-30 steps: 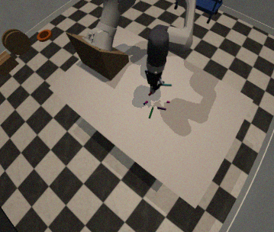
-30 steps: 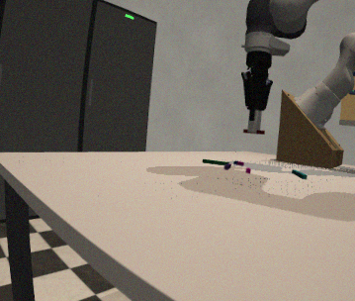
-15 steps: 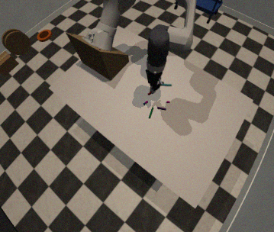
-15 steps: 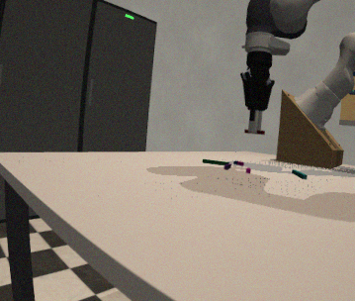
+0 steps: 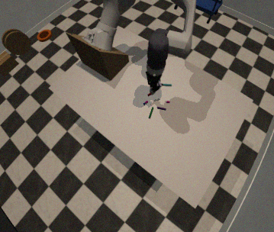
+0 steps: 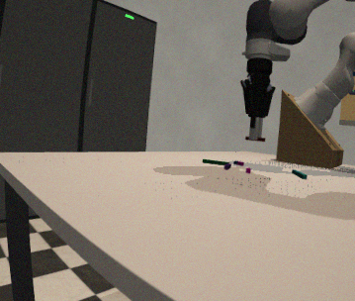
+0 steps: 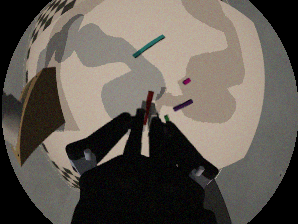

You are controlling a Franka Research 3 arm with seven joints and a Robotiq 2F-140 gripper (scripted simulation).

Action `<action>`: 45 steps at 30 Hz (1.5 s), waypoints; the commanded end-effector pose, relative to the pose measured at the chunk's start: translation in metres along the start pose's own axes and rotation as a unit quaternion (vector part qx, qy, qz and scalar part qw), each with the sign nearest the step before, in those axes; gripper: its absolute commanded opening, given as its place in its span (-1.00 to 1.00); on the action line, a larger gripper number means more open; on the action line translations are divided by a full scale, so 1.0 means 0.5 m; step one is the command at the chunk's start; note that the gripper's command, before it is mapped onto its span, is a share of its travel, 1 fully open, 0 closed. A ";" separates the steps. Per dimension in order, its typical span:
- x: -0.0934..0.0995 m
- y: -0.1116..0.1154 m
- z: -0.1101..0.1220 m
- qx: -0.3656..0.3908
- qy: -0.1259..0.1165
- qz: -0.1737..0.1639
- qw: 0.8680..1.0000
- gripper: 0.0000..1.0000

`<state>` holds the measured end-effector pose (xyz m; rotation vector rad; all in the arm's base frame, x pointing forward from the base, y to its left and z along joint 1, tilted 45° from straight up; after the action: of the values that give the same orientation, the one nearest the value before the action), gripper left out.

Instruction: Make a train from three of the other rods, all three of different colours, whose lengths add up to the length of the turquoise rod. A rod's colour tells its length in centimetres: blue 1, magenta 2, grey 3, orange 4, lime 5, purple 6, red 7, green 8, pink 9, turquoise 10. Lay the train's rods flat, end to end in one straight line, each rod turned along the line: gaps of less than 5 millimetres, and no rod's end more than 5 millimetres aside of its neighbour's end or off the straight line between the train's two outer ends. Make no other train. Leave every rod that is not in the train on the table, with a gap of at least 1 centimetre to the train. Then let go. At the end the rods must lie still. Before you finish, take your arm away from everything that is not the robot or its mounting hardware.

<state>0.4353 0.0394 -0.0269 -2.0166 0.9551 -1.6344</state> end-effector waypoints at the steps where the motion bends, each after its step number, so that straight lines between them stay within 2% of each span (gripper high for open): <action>1: -0.024 0.000 0.006 0.001 0.004 -0.002 1.000 -0.94; 13: -0.118 0.001 0.008 0.001 0.004 -0.002 1.000 -0.94; 22: -0.135 0.001 0.008 0.001 0.004 -0.002 1.000 -0.94; 45: -0.135 0.001 0.008 0.001 0.004 -0.002 1.000 -0.94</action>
<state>0.4315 0.0854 -0.0752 -2.0183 0.9589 -1.6410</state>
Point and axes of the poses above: the point where the finger pads meet when closed, its own x axis back along the fingers, its own z axis across the jaws, y = z × x, the point moved 9 cm from there along x, back along the fingers, and after that the axes turned 3 degrees about -x, right-handed, at the moved point
